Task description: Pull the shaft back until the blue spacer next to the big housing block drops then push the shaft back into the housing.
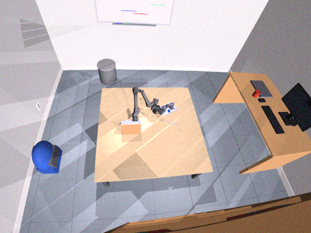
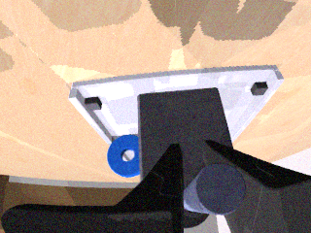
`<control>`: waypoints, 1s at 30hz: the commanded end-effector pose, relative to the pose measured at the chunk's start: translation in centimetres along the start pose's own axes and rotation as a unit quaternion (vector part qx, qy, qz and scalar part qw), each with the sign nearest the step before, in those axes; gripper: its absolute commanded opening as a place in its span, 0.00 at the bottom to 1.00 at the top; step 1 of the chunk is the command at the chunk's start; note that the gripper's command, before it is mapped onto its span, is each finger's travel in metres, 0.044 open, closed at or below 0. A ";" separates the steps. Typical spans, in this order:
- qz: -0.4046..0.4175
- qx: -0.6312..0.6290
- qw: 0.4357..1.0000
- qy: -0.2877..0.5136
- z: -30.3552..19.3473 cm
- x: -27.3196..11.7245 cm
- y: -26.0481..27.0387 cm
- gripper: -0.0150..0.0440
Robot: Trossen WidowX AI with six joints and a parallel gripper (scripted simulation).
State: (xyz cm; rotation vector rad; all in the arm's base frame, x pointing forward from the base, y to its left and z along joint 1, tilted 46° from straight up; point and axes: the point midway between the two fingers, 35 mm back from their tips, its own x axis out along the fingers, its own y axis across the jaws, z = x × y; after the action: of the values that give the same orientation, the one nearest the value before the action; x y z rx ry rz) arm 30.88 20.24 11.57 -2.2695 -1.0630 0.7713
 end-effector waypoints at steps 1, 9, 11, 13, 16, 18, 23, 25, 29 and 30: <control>0.000 0.001 1.000 0.001 -0.2 0.2 0.0 0.25; 0.000 0.001 1.000 0.001 -0.4 0.4 0.0 0.25; 0.000 0.001 1.000 0.001 -0.4 0.4 0.0 0.25; 0.000 0.001 1.000 0.001 -0.5 0.4 0.0 0.25; 0.000 0.001 1.000 0.001 -0.5 0.5 0.0 0.25; 0.000 0.001 1.000 0.001 -0.6 0.6 0.0 0.25; 0.000 0.001 1.000 0.001 -0.7 0.7 0.0 0.25; 0.000 0.001 1.000 0.001 -0.7 0.7 0.0 0.25; 0.000 0.001 1.000 0.001 -0.8 0.8 0.0 0.25; 0.000 0.001 1.000 0.001 -0.9 0.8 0.0 0.25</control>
State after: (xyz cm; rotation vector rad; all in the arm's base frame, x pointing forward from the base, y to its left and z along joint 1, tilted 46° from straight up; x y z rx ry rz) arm 31.68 20.63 11.87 -2.2694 -1.0636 0.7709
